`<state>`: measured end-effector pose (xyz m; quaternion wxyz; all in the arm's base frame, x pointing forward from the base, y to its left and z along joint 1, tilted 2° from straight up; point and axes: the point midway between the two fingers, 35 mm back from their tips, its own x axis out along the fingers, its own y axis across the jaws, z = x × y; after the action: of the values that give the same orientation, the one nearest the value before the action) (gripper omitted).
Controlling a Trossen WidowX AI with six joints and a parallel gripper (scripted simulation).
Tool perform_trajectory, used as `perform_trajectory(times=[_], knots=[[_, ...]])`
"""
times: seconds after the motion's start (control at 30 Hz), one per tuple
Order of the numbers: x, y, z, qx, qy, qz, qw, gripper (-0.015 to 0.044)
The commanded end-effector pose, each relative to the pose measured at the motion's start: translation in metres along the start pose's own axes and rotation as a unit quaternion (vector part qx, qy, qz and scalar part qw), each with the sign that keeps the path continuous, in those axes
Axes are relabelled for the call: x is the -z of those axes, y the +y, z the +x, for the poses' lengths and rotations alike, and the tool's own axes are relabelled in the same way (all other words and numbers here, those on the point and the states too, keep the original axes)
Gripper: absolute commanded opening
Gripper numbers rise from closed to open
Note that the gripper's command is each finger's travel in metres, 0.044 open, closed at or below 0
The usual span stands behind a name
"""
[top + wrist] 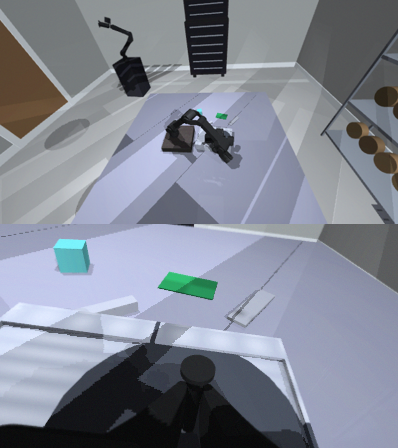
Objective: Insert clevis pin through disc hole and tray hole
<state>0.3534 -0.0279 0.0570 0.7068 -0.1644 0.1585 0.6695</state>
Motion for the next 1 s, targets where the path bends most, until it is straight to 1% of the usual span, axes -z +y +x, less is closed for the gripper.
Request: perform_trajectory(times=[0.0, 0.97], knots=[[0.0027, -0.0008, 0.0022, -0.002, -0.005, 0.005, 1.000, 0.0000], [-0.0004, 0.0003, 0.0062, -0.006, 0.013, 0.012, 1.000, 0.0000]])
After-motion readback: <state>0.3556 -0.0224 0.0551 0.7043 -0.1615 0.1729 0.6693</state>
